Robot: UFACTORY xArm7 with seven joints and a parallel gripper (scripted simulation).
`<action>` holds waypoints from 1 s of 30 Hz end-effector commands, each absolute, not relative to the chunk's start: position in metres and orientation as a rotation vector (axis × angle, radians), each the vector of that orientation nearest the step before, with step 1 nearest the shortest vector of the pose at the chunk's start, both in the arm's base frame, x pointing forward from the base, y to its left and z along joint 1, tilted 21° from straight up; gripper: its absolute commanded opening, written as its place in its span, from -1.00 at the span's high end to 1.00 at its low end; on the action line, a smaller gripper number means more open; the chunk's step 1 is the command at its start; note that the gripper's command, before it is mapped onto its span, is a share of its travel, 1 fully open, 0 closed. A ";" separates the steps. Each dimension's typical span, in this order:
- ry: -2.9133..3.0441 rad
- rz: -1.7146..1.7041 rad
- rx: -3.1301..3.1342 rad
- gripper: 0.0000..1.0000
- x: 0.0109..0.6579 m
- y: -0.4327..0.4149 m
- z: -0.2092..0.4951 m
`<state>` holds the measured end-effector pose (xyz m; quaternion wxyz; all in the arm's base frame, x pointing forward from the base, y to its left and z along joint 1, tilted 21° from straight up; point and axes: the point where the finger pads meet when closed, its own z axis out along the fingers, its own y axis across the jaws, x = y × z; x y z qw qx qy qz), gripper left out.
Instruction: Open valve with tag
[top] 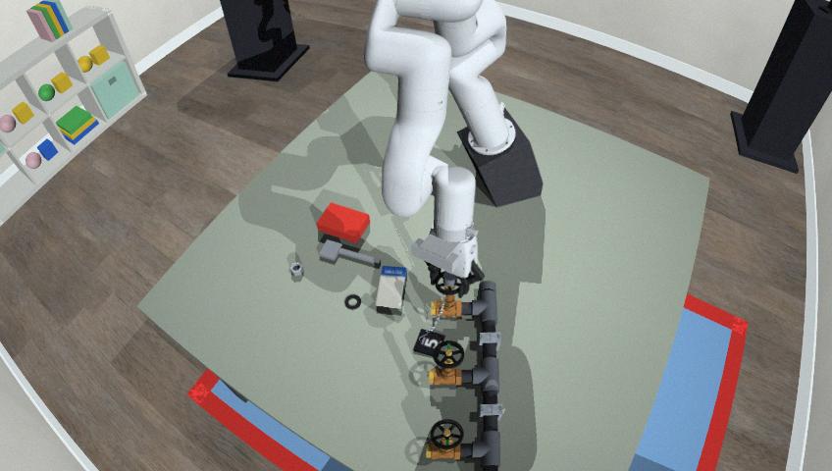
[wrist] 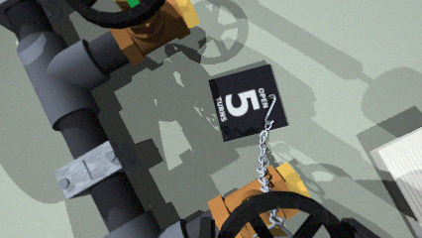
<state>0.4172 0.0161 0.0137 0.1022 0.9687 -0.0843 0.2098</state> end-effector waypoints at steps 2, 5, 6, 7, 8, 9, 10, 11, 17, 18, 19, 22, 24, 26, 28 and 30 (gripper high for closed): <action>0.212 0.520 2.827 1.00 0.418 0.017 0.014; 0.406 0.487 2.788 1.00 0.418 0.017 0.014; 0.469 0.475 2.773 1.00 0.418 0.017 0.014; 0.531 0.461 2.757 1.00 0.418 0.017 0.014; 0.593 0.446 2.740 1.00 0.418 0.017 0.014; 0.654 0.430 2.722 1.00 0.418 0.017 0.014; 0.713 0.411 2.703 1.00 0.418 0.017 0.014; 0.713 0.411 2.703 1.00 0.418 0.017 0.014; 0.763 0.397 2.687 1.00 0.418 0.017 0.014; 0.763 0.397 2.687 1.00 0.418 0.017 0.014; 0.763 0.397 2.687 1.00 0.418 0.017 0.014; 0.763 0.397 2.687 1.00 0.418 0.017 0.014; 0.763 0.397 2.687 1.00 0.418 0.017 0.014; 0.763 0.397 2.687 -1.00 0.418 0.017 0.014; 0.763 0.397 2.687 -1.00 0.418 0.017 0.014; 0.763 0.397 2.687 -1.00 0.418 0.017 0.014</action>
